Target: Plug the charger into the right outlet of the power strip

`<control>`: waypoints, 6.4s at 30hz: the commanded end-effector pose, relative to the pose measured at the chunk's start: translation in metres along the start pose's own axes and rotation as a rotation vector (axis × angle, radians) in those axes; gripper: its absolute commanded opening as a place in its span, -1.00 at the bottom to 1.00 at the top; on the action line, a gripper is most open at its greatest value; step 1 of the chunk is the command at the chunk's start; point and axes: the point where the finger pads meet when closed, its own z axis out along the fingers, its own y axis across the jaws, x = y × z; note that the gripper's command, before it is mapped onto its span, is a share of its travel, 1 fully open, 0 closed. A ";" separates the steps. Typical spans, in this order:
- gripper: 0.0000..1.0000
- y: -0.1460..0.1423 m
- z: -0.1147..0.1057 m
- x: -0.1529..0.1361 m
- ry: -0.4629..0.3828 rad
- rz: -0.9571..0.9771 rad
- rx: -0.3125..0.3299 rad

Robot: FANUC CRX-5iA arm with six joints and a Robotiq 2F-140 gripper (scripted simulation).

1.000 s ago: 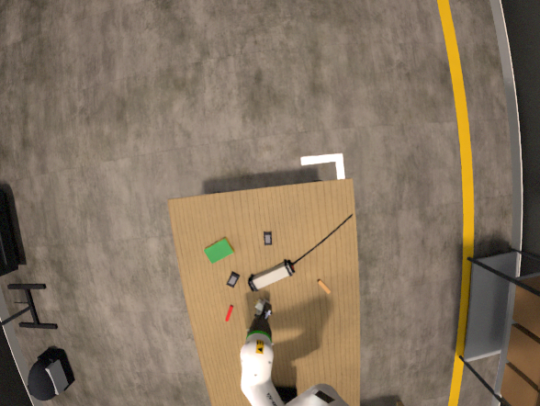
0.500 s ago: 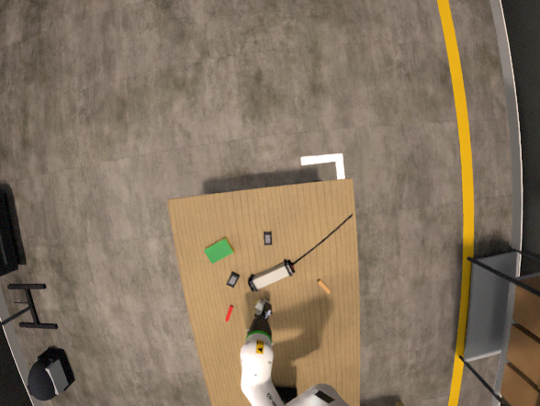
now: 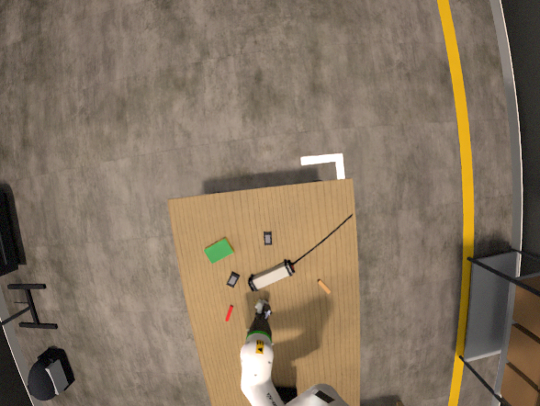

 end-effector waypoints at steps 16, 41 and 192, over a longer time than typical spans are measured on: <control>-0.80 0.000 0.000 0.000 0.001 0.000 0.000; -0.80 0.000 -0.013 0.000 0.001 0.000 -0.001; -0.80 0.119 -0.008 -0.061 0.001 0.524 -0.001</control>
